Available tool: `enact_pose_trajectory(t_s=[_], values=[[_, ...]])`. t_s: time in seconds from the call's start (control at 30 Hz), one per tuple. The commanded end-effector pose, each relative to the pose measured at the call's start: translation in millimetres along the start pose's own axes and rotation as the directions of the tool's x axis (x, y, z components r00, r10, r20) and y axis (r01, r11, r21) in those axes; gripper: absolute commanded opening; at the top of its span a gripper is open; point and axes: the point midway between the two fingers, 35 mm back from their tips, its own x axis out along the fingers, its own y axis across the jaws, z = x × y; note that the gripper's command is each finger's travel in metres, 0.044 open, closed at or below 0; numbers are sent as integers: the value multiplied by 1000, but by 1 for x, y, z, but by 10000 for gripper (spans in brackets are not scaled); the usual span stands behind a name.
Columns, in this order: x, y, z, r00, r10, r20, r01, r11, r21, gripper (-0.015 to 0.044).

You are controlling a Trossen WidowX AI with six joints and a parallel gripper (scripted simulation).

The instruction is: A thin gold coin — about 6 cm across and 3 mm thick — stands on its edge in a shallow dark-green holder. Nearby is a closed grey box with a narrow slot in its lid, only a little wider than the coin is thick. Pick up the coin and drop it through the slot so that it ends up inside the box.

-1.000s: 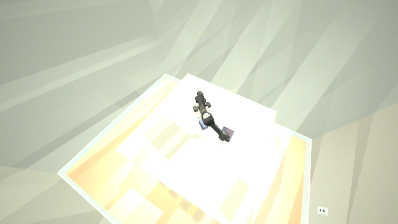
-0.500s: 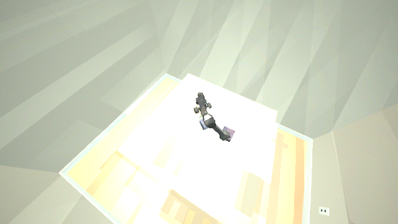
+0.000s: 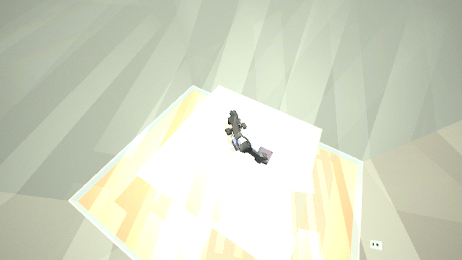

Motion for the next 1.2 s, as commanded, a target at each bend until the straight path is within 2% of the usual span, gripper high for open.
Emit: enact_pose_trajectory(t_s=[0.0, 0.73, 1.17], values=[[2, 3, -11, 1000, 2, -5, -2, 1000, 6, 0], [7, 12, -67, 1000, 3, -8, -3, 1000, 6, 0], [5, 11, -63, 1000, 1, -6, -1, 1000, 2, 0]])
